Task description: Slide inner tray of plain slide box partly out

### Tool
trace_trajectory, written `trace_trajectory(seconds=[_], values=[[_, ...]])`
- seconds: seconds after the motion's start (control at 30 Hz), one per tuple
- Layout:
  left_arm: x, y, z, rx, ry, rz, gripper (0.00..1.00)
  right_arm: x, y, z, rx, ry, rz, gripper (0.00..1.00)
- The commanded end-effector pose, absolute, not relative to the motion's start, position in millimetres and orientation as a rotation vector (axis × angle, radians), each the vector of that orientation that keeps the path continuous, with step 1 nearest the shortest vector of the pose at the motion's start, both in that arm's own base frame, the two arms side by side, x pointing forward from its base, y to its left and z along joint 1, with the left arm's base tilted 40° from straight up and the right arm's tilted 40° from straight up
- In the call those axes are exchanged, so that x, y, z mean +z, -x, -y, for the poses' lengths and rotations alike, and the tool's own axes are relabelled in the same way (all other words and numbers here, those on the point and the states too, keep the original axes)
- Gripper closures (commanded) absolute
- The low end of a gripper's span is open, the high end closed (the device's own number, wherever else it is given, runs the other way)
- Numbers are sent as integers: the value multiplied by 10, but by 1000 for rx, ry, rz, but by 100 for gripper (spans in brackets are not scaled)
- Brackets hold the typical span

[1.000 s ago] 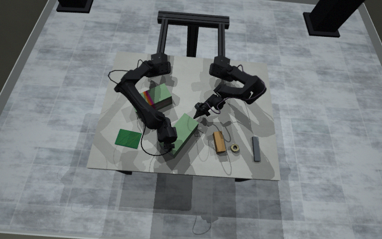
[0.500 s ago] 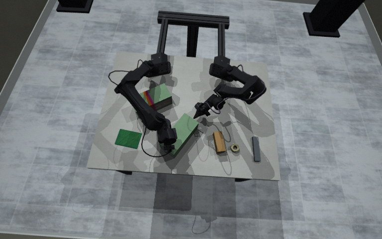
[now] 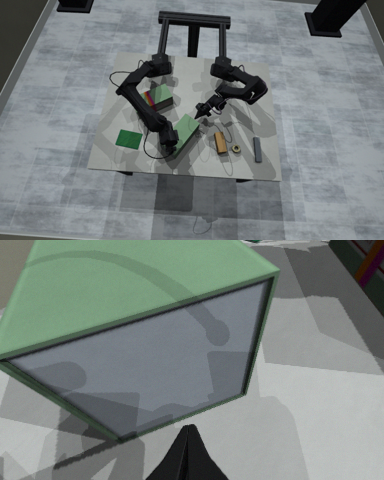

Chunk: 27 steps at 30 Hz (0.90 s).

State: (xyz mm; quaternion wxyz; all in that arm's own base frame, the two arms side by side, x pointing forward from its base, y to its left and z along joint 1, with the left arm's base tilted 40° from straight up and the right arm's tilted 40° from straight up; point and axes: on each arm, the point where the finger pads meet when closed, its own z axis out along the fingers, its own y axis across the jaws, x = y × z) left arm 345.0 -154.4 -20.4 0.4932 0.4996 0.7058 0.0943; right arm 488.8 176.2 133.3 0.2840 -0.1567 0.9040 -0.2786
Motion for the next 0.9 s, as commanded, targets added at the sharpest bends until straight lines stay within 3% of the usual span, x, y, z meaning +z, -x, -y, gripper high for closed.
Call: trace_trajectory(seconds=[0.0,0.13,0.23,0.73,0.87], values=[[-179,-3388,1696,179,-1233,-1681,99,1588,-4918,-1849,-710,406,-2358,99],[-179,-3388,1696,179,-1233,-1681,99,1166,-4869,-1871,-741,478,-2418,99],[-179,-3388,1696,179,-1233,-1681,99,1490,-4932,-1866,-717,428,-2379,99],[-179,-3388,1696,179,-1233,-1681,99,1492,-4927,-1878,-715,424,-2378,99],[-194,-3445,1726,178,-1235,-1684,99,1116,-4852,-1694,-777,459,-2462,99]])
